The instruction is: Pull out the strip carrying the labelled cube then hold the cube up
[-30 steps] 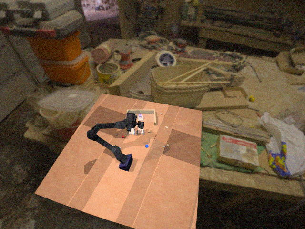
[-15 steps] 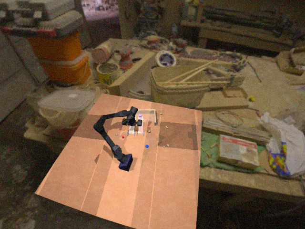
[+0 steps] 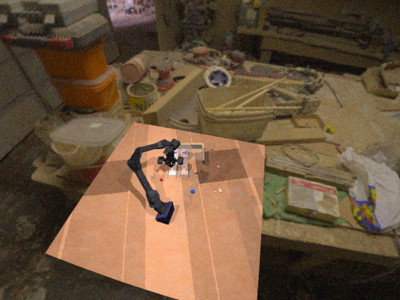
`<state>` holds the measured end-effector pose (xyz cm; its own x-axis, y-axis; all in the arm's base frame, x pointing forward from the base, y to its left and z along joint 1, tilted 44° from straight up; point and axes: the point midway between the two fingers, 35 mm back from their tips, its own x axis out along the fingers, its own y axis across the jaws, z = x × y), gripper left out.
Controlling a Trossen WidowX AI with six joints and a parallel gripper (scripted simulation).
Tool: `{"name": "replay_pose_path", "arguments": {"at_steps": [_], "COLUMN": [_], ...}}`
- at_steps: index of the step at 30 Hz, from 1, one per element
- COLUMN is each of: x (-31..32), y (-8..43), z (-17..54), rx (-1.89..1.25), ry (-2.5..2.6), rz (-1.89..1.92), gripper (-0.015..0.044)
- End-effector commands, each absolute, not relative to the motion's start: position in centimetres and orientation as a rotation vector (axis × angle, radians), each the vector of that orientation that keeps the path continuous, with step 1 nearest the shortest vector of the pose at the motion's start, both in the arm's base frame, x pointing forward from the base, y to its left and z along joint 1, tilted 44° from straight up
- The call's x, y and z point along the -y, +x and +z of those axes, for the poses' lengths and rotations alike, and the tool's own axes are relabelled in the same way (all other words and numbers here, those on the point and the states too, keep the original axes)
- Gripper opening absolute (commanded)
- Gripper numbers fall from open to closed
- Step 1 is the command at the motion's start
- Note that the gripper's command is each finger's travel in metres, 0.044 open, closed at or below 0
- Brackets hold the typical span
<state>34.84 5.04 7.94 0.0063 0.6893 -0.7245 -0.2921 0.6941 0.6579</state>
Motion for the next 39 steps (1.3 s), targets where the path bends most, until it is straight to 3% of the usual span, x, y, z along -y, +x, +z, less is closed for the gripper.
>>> {"name": "replay_pose_path", "arguments": {"at_steps": [1, 39], "x": [-5.5, -9.7], "y": [34.9, 35.1], "z": [7.4, 3.0], "rx": [-1.367, -1.366], "ry": [0.357, 0.36], "rz": [0.797, 0.8], "gripper": [0.0, 0.0]}}
